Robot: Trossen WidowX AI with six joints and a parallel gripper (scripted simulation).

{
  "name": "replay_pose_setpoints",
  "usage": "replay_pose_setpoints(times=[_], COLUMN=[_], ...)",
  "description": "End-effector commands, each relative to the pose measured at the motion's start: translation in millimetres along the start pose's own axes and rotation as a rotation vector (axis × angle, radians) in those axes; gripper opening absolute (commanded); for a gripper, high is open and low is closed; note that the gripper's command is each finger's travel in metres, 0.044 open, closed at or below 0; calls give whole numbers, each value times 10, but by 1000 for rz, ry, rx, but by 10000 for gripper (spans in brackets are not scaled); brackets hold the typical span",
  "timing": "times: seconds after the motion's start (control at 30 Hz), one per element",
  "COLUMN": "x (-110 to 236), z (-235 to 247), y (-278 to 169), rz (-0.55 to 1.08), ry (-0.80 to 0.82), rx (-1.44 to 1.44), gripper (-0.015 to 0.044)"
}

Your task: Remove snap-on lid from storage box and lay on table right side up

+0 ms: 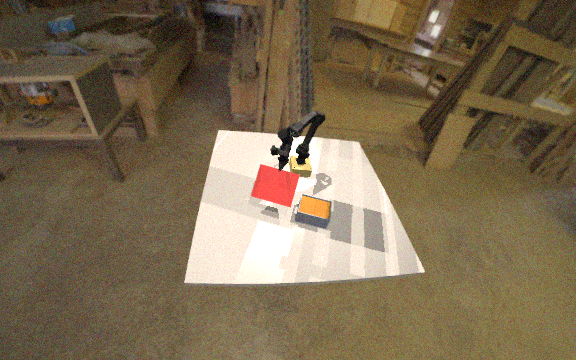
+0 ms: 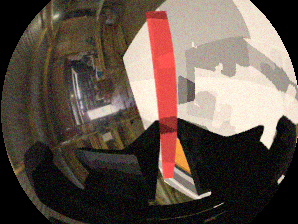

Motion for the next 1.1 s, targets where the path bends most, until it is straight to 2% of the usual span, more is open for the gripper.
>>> replay_pose_setpoints(times=[0.0, 1.07], x=[4, 61], z=[11, -89], y=[68, 694], rz=[5, 1], ry=[7, 5], rx=[7, 11], gripper=[0, 0])
Point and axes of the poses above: the point midway between the two fingers, 35 mm back from their tips, its own x axis back along the fingers, its own z axis across the jaws, y = z × x, the point moved 9 cm from there along x, back along the fingers, and after that the axes turned 5 degrees about x, right-handed, at the moved point
